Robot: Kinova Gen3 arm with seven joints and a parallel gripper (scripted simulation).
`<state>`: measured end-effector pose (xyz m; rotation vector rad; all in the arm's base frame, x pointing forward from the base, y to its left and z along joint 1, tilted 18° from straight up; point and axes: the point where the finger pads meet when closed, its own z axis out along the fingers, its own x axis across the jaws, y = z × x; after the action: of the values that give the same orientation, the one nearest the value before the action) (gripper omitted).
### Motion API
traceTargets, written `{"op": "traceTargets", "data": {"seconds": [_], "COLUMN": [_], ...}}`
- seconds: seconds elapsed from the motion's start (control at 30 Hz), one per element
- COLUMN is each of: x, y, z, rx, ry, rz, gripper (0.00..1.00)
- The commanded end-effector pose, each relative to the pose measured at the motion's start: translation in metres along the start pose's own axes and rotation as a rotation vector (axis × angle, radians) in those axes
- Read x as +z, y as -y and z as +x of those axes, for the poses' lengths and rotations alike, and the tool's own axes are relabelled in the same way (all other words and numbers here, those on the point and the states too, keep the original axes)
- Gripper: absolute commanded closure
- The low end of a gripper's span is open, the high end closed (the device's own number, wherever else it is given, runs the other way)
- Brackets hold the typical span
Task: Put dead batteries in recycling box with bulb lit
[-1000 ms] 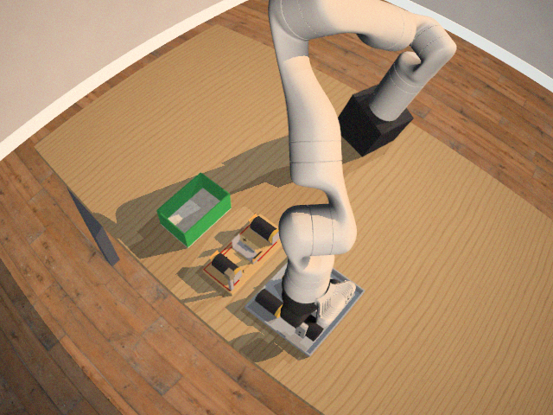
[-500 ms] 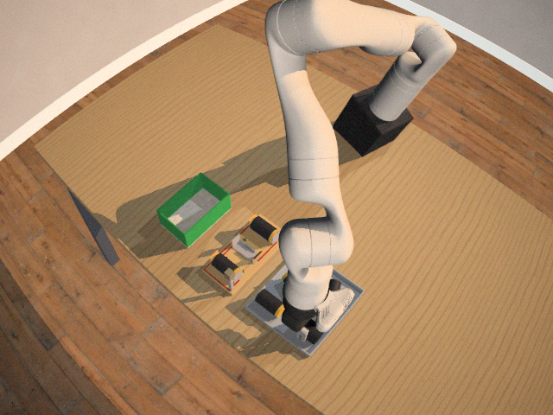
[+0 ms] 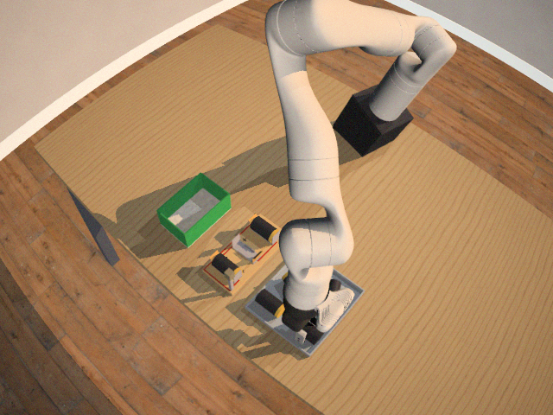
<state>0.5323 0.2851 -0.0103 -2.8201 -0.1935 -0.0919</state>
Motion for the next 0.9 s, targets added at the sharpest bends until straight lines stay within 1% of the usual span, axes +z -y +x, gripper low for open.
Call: {"op": "traceTargets", "data": {"seconds": [0.0,0.47,0.6,0.73,0.8,0.87], "x": [-0.001,-0.003,-0.014,-0.031,-0.031,-0.041], "y": [0.000,0.000,0.000,0.000,0.000,0.000], "z": [0.001,0.001,0.001,0.001,0.001,0.001], "rx": [0.000,0.000,0.000,0.000,0.000,0.000], "ry": [-0.002,-0.002,-0.002,-0.002,-0.002,-0.002], "rz": [0.000,0.000,0.000,0.000,0.000,0.000], "gripper": [0.10,0.10,0.10,0.10,0.10,0.10]}}
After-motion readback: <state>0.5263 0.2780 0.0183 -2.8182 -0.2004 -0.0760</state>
